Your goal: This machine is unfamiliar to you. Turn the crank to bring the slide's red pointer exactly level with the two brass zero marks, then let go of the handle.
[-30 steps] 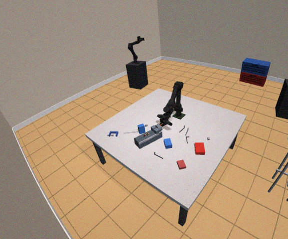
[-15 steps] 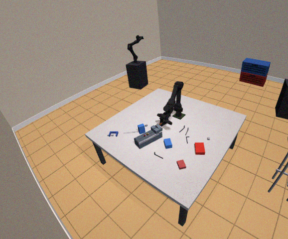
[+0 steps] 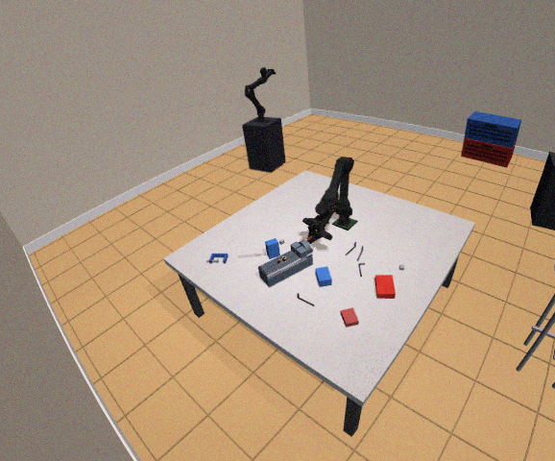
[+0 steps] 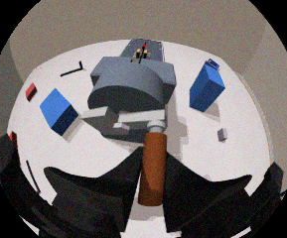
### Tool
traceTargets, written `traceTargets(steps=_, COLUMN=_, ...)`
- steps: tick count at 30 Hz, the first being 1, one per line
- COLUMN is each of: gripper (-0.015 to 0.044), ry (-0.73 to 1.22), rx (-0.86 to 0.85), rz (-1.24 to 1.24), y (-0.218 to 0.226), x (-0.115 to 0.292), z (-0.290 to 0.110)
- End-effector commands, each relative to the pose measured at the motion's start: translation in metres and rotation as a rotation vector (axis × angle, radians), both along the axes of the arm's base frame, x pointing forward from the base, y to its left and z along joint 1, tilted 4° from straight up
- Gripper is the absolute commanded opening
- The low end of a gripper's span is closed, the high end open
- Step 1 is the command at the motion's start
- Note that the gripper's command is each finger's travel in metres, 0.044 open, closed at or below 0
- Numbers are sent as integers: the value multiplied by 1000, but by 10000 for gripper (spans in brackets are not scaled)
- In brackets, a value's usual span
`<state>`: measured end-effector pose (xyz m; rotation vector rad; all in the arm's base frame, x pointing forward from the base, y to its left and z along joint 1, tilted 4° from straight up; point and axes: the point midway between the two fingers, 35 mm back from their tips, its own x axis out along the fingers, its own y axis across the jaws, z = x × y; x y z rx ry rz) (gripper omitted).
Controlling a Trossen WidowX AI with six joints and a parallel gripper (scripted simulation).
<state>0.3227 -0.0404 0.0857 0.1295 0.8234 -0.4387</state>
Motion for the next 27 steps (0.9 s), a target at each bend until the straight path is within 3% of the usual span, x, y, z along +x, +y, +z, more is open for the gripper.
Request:
traceTargets(steps=1, gripper=0, ry=-19, rx=3, rz=5, y=4, x=2, z=9)
traceTargets(steps=27, gripper=0, ry=-19, rx=4, rz=5, y=11, x=5, z=14)
